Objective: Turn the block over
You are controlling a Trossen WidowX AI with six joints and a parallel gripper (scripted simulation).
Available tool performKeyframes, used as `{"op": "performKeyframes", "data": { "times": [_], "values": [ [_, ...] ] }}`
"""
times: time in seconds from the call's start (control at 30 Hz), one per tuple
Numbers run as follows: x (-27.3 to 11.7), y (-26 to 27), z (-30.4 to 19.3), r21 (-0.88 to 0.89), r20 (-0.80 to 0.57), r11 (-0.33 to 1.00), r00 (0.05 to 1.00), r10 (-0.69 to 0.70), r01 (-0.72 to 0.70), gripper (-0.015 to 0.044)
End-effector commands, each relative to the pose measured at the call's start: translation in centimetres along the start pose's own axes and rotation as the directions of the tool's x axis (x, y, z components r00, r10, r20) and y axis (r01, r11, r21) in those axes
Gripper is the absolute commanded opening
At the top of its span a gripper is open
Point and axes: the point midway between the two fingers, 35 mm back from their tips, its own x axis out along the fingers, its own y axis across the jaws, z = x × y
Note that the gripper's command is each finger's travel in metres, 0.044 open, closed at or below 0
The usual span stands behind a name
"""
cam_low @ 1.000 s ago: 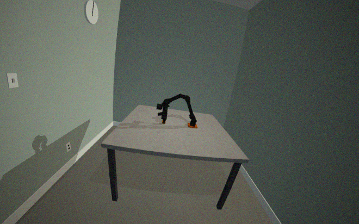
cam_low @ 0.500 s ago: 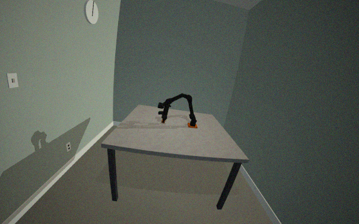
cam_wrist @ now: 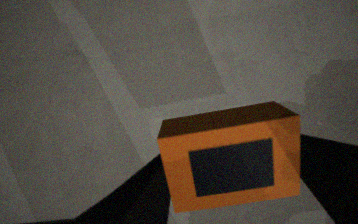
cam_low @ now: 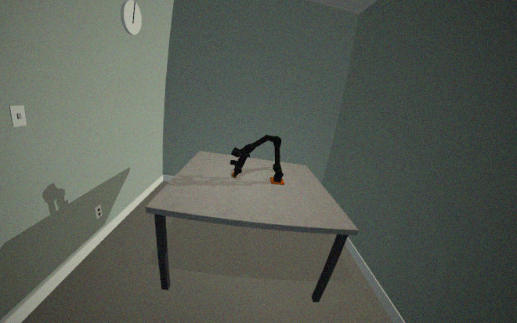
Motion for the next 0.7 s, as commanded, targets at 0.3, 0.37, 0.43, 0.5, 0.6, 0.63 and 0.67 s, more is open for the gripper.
{"op": "performKeyframes", "data": {
  "times": [0.3,0.37,0.43,0.5,0.6,0.63,0.67],
  "values": [
    [-0.46,-0.04,-0.41,0.007,0.199,1.000,0.980,-0.003,0.001,0.0000],
    [-0.56,-0.06,-0.53,0.009,0.228,1.000,0.974,-0.002,0.000,0.0000],
    [-0.63,-0.07,-0.63,0.010,0.248,1.000,0.969,-0.002,-0.001,0.0000],
    [-0.64,-0.07,-0.64,0.010,0.250,1.000,0.968,-0.002,-0.001,0.0000],
    [-0.44,-0.05,-0.57,0.009,0.260,1.000,0.966,-0.002,-0.001,0.0000],
    [-0.19,-0.03,-0.49,0.009,0.272,1.000,0.962,-0.002,-0.001,0.0000],
    [0.09,0.00,-0.40,0.008,0.287,1.000,0.958,-0.002,0.000,0.0000]
  ]
}}
